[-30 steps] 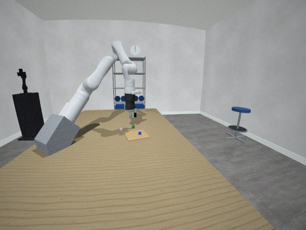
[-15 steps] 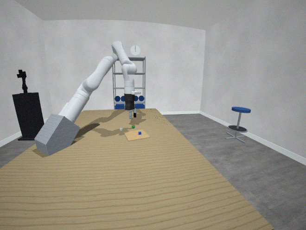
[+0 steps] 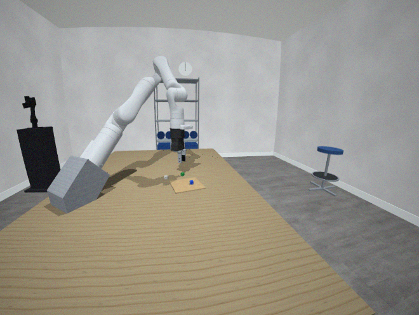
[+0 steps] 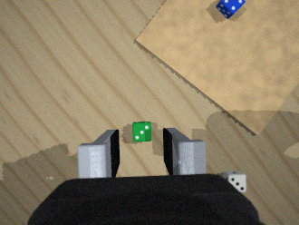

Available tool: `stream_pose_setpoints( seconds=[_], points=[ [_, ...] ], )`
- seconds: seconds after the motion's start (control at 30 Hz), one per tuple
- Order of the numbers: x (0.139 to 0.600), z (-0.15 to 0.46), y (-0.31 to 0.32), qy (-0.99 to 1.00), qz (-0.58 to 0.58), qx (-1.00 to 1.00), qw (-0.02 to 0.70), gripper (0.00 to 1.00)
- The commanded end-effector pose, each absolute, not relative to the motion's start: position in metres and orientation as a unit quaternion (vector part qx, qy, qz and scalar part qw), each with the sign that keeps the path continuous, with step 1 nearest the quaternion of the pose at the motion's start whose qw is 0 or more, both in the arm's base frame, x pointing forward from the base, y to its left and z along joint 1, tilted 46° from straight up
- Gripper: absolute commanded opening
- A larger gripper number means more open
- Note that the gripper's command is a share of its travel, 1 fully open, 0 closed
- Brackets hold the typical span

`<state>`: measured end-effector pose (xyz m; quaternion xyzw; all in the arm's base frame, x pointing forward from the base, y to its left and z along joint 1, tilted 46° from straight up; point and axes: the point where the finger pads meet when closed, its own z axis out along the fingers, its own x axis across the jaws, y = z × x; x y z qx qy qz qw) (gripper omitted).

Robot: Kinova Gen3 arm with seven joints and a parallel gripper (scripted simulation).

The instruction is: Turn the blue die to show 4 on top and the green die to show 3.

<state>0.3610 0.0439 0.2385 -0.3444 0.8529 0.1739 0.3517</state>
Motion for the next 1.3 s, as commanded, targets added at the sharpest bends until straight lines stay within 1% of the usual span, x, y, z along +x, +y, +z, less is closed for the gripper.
stream_pose_setpoints(
  seconds=[0.0, 1.27],
  points=[
    [0.3612, 0.2389, 0.0435, 0.853, 0.174, -0.344, 0.352, 0.64],
    [0.3628, 0.2363, 0.0454, 0.853, 0.174, -0.344, 0.352, 0.64]
  ],
)
